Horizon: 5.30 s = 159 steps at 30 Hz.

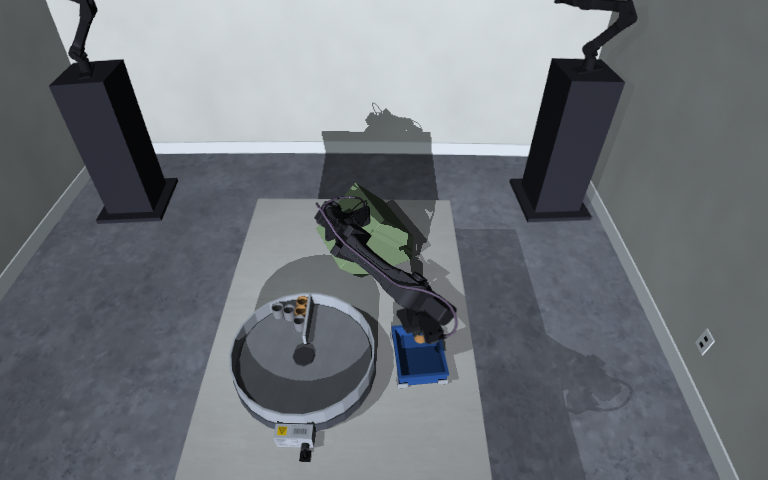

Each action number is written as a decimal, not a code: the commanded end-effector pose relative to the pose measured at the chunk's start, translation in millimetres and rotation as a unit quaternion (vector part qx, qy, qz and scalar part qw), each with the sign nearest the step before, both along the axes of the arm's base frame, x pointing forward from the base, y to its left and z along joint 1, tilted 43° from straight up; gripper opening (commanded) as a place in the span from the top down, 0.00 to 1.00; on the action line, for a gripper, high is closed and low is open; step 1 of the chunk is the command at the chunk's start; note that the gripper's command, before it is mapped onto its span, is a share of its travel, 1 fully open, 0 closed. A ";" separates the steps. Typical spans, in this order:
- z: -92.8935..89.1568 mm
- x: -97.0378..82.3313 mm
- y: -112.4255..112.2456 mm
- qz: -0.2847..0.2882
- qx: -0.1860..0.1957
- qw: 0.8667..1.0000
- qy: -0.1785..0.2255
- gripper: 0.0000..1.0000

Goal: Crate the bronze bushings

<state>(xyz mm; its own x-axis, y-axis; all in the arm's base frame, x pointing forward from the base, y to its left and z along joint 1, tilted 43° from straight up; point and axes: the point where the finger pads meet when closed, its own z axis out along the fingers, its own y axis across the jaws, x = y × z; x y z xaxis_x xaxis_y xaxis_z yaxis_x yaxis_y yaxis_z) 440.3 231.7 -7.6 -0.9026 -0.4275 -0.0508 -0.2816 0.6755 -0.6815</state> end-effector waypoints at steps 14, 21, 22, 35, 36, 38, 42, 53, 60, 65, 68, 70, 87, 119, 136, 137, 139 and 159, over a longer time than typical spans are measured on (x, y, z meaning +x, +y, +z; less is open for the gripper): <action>12.3 -8.2 28.6 0.024 0.013 1.000 -0.013 1.00; 12.3 -8.2 28.6 0.024 0.013 1.000 -0.013 1.00; 12.3 -8.2 28.6 0.024 0.013 1.000 -0.013 1.00; 12.3 -8.2 28.6 0.024 0.013 1.000 -0.013 1.00; 12.3 -8.2 28.6 0.024 0.013 1.000 -0.013 1.00; 12.3 -8.2 28.6 0.024 0.013 1.000 -0.013 1.00; 12.3 -8.2 28.6 0.024 0.013 1.000 -0.013 1.00; 12.3 -8.2 28.6 0.024 0.013 1.000 -0.013 1.00; 12.3 -8.2 28.6 0.024 0.013 1.000 -0.013 1.00; 12.3 -8.2 28.6 0.024 0.013 1.000 -0.013 1.00; 12.3 -8.2 28.6 0.024 0.013 1.000 -0.013 1.00; 12.3 -8.2 28.6 0.024 0.013 1.000 -0.013 1.00; 12.3 -8.2 28.6 0.024 0.013 1.000 -0.013 1.00; 12.2 -8.2 28.4 0.024 0.013 1.000 -0.013 1.00; -19.4 14.6 -11.4 0.017 0.005 1.000 -0.013 1.00; -20.3 10.8 -4.4 0.026 0.006 1.000 -0.013 1.00; -20.3 10.8 -4.4 0.026 0.006 1.000 -0.013 1.00; -19.8 16.3 0.6 0.024 0.017 0.999 -0.022 1.00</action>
<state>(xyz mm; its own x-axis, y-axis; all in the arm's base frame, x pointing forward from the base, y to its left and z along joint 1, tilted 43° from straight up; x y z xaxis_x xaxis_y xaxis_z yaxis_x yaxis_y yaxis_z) 456.9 201.5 -39.8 -0.9054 -0.4219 -0.0475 -0.2793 0.6761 -0.6818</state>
